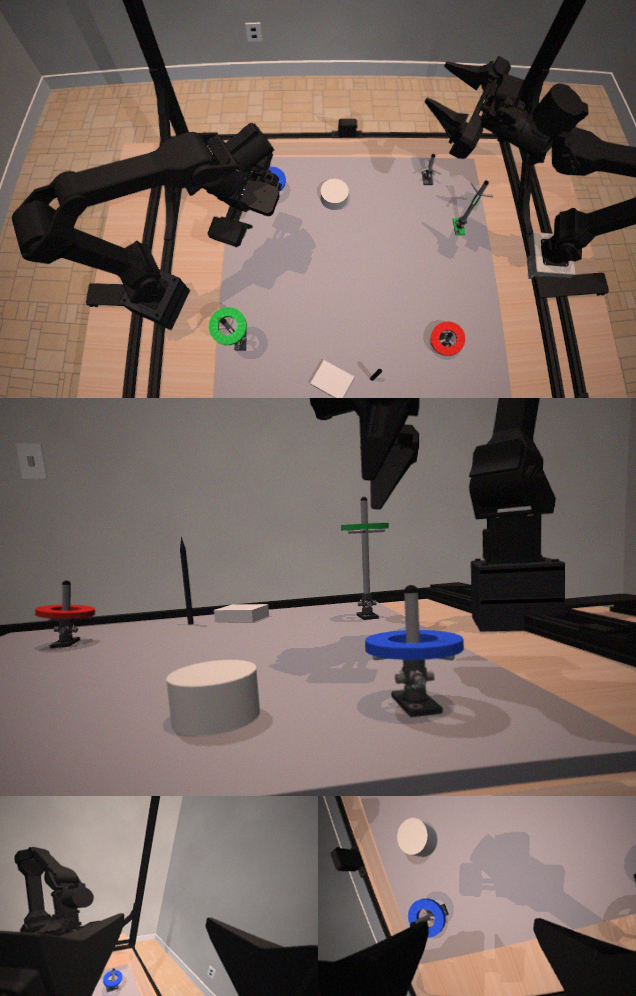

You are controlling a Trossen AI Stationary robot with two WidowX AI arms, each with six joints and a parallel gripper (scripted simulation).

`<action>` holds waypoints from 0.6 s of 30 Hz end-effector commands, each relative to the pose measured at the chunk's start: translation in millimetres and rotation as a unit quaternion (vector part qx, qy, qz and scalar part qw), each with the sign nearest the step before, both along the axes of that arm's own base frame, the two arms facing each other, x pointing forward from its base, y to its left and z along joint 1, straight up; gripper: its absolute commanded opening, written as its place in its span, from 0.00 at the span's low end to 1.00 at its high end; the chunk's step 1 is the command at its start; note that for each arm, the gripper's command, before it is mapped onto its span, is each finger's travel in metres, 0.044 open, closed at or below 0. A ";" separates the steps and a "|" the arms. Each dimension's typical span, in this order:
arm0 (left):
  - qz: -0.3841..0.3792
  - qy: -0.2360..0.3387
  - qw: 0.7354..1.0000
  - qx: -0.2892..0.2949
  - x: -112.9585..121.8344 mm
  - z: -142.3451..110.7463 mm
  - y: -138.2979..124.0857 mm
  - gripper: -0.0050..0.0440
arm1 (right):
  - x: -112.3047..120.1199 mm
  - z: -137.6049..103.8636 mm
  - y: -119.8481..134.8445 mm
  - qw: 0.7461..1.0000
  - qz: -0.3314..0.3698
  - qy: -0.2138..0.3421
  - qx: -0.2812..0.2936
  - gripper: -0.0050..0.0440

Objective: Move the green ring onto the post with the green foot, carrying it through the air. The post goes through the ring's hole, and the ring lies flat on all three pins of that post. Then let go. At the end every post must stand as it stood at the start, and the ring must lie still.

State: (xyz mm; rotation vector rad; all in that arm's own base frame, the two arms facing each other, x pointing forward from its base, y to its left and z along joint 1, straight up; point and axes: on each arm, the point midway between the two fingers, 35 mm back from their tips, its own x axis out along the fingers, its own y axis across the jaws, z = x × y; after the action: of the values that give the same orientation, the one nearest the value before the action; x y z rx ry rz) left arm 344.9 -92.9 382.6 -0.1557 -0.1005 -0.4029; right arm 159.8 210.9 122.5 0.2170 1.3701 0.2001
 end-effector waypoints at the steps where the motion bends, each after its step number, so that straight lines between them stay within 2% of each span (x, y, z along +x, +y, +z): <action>1: 0.089 0.011 0.996 0.031 -9.8 -27.6 41.5 0.92 | -48.6 2.8 9.2 0.995 0.079 0.035 -0.058 0.92; 5: 0.167 0.020 0.984 0.059 -22.3 -49.3 77.3 0.92 | -92.7 6.1 5.7 0.979 0.152 0.060 -0.119 0.92; 7: 0.167 0.020 0.984 0.059 -22.3 -49.3 77.3 0.92 | -92.7 6.1 5.7 0.979 0.152 0.060 -0.119 0.92; 9: 0.196 0.024 0.978 0.070 -27.9 -57.9 90.2 0.92 | -108.4 8.2 0.9 0.971 0.178 0.068 -0.145 0.92; 18: 0.202 0.025 0.976 0.072 -29.1 -59.7 92.9 0.92 | -111.6 8.8 0.0 0.969 0.184 0.069 -0.151 0.92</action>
State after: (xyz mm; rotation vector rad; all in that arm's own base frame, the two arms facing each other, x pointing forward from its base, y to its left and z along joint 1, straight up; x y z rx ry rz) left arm 316.8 -2.5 330.0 -0.0073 -0.0644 -0.0116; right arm 49.1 209.6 128.8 -0.2791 1.5573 0.2839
